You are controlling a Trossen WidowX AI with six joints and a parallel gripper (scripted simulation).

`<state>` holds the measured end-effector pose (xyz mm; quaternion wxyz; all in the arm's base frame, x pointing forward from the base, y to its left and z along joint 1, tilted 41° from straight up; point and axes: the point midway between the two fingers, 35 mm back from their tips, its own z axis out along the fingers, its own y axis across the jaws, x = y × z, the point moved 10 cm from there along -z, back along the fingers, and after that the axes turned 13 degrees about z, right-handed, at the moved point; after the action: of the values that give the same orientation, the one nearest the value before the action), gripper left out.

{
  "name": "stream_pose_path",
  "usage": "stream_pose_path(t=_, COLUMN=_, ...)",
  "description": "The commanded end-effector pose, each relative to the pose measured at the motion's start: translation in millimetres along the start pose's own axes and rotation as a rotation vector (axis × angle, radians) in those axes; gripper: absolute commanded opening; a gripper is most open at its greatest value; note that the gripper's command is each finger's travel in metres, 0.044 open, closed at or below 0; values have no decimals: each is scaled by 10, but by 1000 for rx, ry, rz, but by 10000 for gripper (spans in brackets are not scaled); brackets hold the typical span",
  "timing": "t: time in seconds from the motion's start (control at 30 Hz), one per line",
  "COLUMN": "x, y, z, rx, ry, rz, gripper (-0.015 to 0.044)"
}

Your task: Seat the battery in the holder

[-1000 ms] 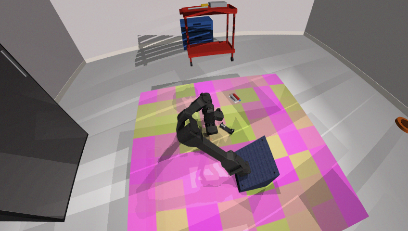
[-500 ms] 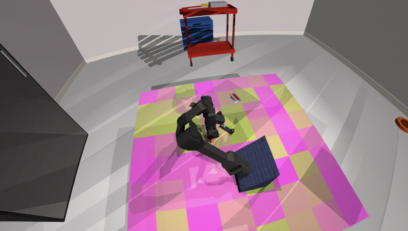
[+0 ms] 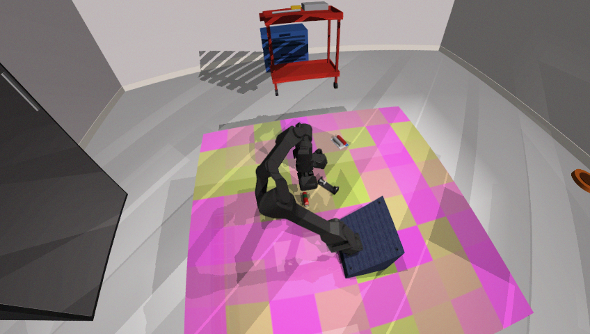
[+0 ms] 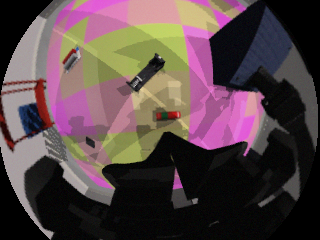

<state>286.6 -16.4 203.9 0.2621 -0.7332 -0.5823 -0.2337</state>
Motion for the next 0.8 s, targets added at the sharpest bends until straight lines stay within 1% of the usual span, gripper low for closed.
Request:
stream_pose_path(t=0.0, x=28, y=-22, z=-71, rx=2, ry=-3, rz=-12, gripper=0)
stream_pose_path(t=0.27, x=13, y=-17, z=-56, rx=1, ry=1, rz=-4, gripper=0)
stream_pose_path(t=0.33, x=19, y=-23, z=-28, rx=1, ry=1, rz=-79, gripper=52)
stream_pose_path(t=0.53, x=15, y=-86, z=258, rx=2, ry=-1, rz=-728, gripper=210)
stream_pose_path(t=0.57, x=13, y=-100, z=305, rx=2, ry=-1, rz=-839, gripper=220)
stream_pose_path(t=0.77, x=-4, y=-198, z=576, rx=2, ry=2, rz=-1486, gripper=220)
